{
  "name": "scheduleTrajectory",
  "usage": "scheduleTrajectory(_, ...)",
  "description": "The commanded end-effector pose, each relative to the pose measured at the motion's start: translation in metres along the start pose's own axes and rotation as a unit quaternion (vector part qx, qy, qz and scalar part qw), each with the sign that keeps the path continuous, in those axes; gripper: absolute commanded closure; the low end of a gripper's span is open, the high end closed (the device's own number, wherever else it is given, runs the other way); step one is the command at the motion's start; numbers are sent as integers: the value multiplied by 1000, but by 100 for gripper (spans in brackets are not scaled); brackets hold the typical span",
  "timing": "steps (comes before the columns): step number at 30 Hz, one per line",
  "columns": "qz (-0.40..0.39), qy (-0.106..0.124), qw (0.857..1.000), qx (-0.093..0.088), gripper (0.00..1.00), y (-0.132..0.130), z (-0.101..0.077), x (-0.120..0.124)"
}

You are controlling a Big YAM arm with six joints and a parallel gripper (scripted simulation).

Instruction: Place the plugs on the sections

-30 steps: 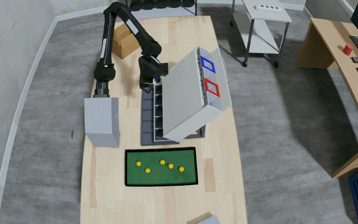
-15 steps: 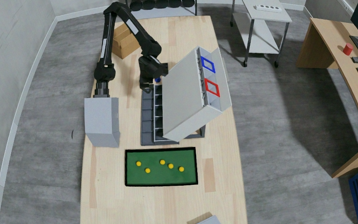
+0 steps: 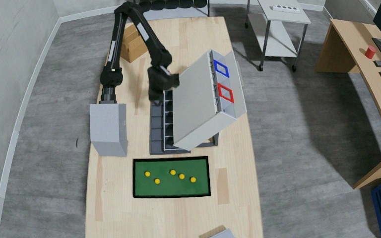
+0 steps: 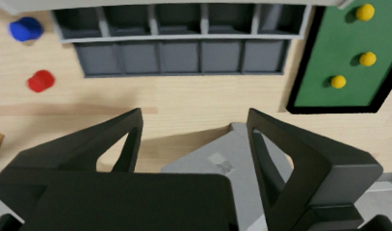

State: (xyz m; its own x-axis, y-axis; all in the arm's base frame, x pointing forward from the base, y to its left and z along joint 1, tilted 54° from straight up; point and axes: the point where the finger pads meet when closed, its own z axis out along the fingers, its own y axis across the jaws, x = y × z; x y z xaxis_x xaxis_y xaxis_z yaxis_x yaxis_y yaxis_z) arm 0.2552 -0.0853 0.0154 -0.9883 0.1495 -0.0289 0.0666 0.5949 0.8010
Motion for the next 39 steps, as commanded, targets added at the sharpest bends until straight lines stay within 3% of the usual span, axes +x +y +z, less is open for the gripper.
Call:
scheduleTrajectory(1, -3, -11, 1000, 2, 20, -43, 6, -5)
scheduleTrajectory(8, -3, -11, 1000, 2, 20, -109, 29, -4)
scheduleTrajectory(27, -15, -12, 1000, 2, 20, -126, 34, -4)
scheduleTrajectory(39, -3, -3, 1000, -6, 20, -225, 62, 42)
